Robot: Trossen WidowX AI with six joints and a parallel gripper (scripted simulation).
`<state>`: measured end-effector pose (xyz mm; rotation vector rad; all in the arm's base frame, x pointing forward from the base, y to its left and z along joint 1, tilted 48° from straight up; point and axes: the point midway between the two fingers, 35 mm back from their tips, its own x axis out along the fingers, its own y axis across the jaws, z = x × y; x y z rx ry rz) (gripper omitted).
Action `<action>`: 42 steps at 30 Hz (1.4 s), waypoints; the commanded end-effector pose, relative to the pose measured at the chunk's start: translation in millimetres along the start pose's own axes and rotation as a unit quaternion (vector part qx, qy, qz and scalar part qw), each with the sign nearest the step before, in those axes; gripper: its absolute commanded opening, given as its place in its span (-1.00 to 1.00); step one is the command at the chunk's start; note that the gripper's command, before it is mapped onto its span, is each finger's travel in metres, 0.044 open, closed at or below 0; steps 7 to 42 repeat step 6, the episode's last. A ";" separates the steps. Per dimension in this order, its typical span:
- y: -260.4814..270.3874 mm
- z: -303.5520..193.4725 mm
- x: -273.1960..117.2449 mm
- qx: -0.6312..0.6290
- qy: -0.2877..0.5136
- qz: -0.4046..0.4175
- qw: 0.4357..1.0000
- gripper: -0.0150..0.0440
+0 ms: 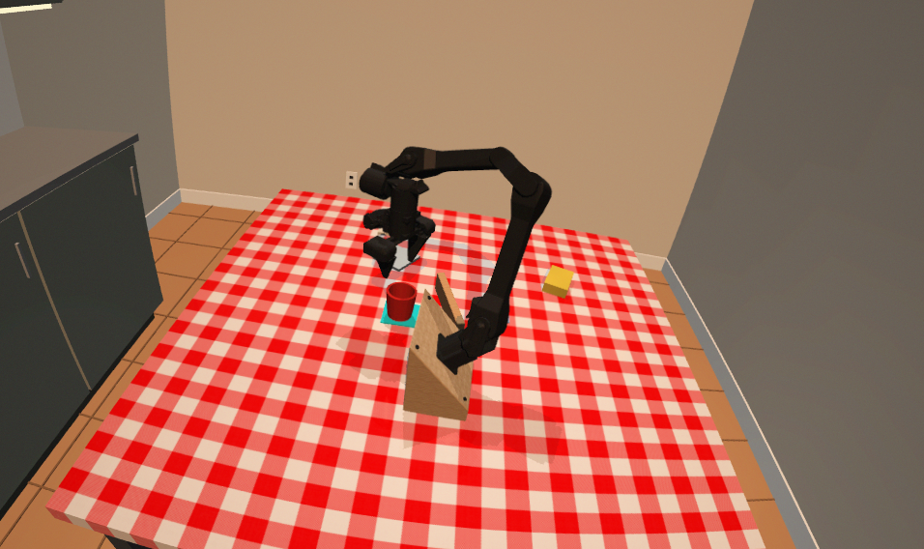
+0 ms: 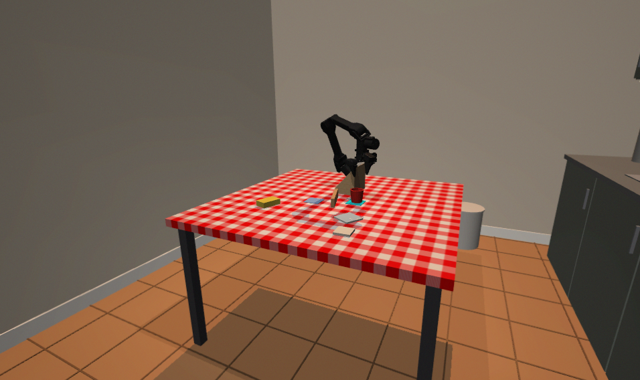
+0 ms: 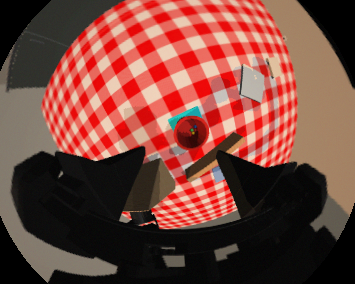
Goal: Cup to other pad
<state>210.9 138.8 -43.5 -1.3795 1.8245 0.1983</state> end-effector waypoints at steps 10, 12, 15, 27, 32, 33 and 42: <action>-0.2 -0.3 -2.1 0.001 0.000 0.000 1.000 1.00; -0.2 -0.3 -2.1 0.001 0.000 0.000 1.000 1.00; -0.2 -0.3 -2.1 0.001 0.000 0.000 1.000 1.00; -0.2 -0.3 -2.1 0.001 0.000 0.000 1.000 1.00; -0.2 -0.3 -2.1 0.001 0.000 0.000 1.000 1.00; -0.2 -0.3 -2.1 0.001 0.000 0.000 1.000 1.00; -0.2 -0.3 -2.1 0.001 0.000 0.000 1.000 1.00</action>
